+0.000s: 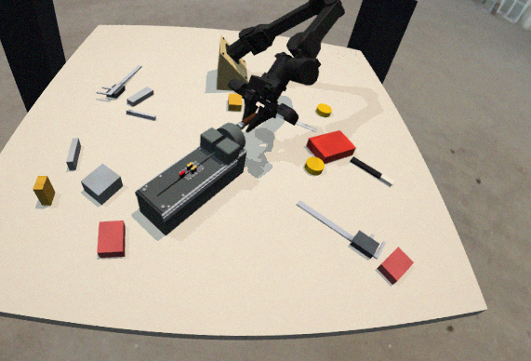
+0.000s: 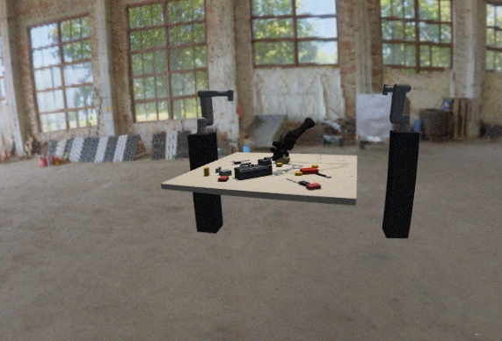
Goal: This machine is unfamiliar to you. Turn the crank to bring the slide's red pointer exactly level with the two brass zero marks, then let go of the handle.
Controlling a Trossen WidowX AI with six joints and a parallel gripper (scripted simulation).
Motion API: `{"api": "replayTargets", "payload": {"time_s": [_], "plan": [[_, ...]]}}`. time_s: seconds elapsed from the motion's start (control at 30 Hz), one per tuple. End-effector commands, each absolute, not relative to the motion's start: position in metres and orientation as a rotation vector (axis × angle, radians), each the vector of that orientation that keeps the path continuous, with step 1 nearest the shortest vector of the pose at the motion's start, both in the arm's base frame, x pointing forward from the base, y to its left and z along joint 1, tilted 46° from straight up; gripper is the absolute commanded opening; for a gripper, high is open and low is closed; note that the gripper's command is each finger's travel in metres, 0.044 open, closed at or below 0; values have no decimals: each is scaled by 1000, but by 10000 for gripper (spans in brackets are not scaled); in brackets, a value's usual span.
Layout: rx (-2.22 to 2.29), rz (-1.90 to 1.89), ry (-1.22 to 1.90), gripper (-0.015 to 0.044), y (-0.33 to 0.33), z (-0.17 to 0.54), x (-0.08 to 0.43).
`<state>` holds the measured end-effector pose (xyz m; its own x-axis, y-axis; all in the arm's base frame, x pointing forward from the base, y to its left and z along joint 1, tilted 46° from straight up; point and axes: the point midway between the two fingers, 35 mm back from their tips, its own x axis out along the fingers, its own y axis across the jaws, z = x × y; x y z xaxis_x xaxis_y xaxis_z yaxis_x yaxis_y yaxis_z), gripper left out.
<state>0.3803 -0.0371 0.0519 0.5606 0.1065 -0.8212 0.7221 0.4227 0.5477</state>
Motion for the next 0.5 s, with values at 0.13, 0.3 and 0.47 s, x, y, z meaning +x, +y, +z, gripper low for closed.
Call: {"api": "replayTargets", "payload": {"time_s": [0.13, 0.3, 0.47], "plan": [[1086, -479, 925, 0, -43, 47, 372], [1085, -479, 925, 0, -44, 45, 370], [1085, -479, 925, 0, -44, 44, 369]]}}
